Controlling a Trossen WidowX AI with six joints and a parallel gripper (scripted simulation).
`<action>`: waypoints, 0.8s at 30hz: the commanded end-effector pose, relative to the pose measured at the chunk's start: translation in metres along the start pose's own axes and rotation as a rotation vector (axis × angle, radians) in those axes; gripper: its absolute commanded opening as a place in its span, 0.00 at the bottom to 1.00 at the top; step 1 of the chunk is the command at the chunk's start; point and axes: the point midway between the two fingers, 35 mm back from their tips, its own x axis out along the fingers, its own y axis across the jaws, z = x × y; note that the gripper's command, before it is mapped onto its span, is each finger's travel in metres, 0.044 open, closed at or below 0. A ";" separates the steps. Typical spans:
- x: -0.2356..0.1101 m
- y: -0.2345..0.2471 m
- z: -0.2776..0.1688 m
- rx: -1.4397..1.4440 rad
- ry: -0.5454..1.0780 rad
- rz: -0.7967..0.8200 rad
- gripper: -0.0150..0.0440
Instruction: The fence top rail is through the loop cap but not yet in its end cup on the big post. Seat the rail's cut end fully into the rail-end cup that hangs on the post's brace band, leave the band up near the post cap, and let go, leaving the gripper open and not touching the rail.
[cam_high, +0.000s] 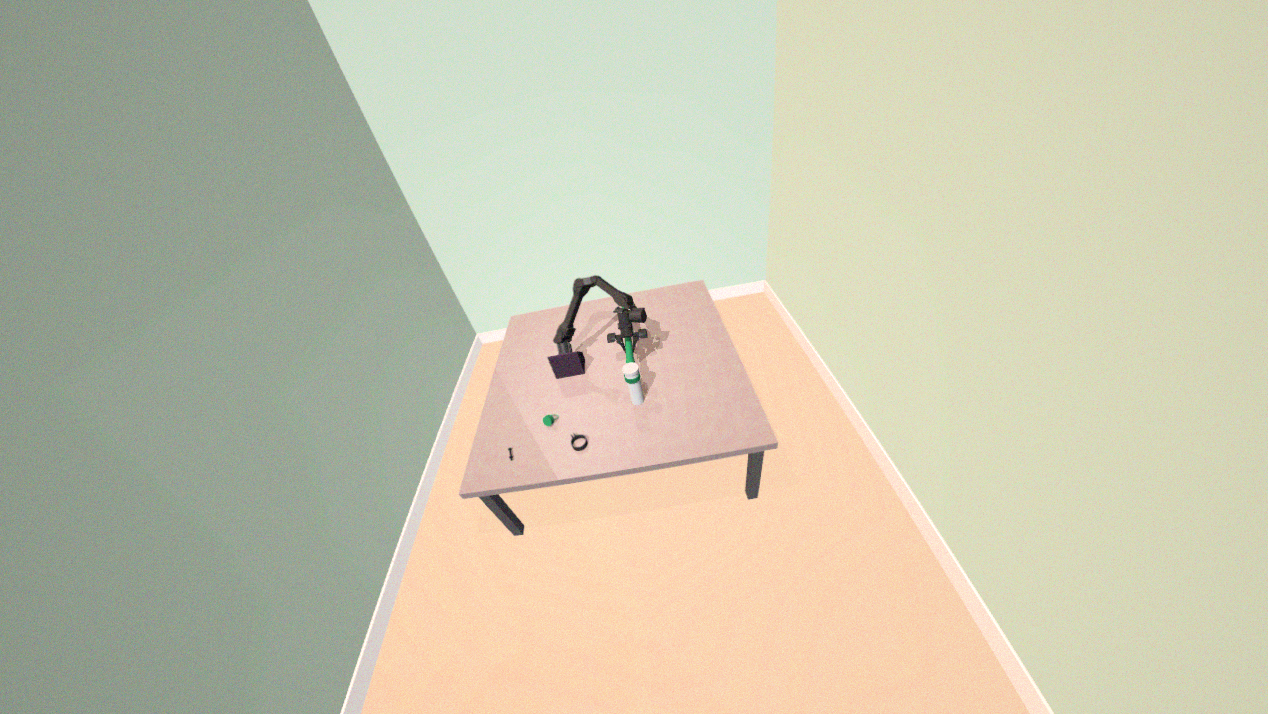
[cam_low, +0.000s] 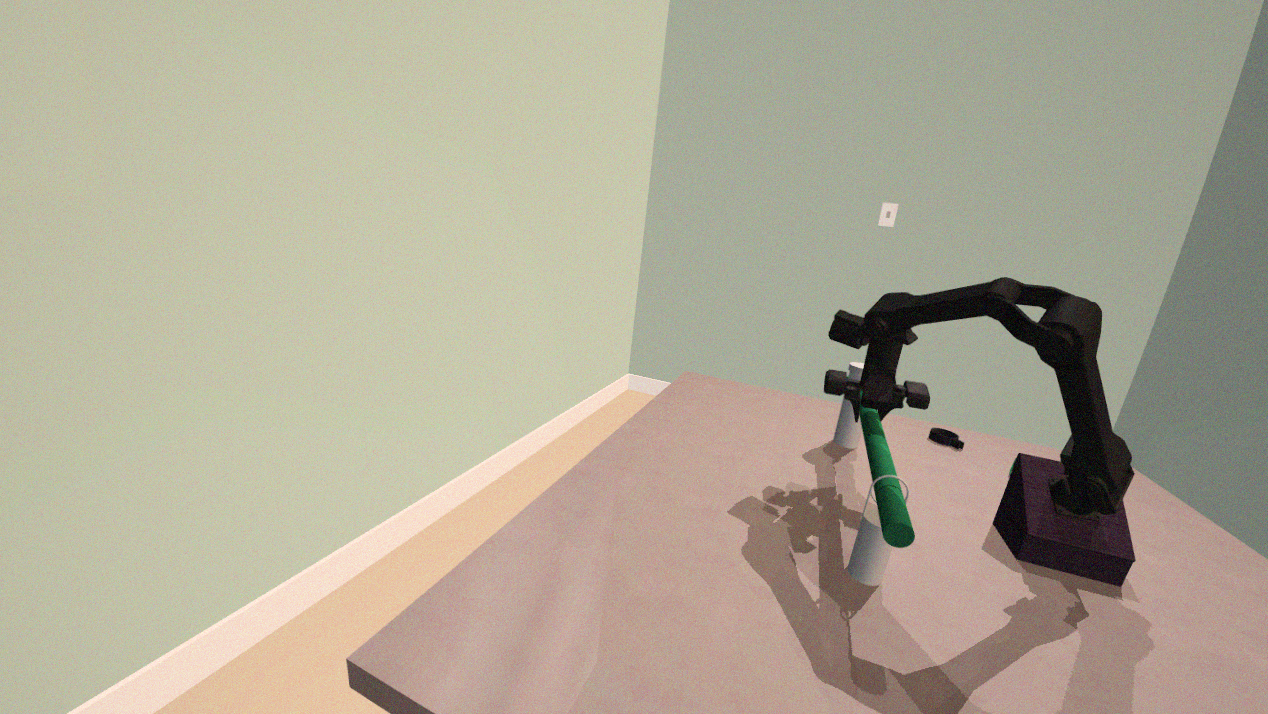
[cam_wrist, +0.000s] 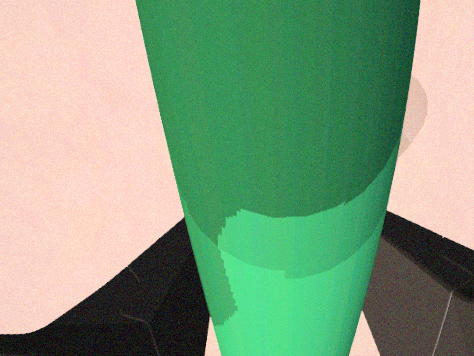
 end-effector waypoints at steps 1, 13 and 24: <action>-0.002 -0.001 -0.008 0.007 0.014 -0.009 0.25; -0.001 -0.001 -0.012 0.007 0.014 -0.009 0.25; 0.002 0.000 -0.005 0.001 0.000 0.000 0.34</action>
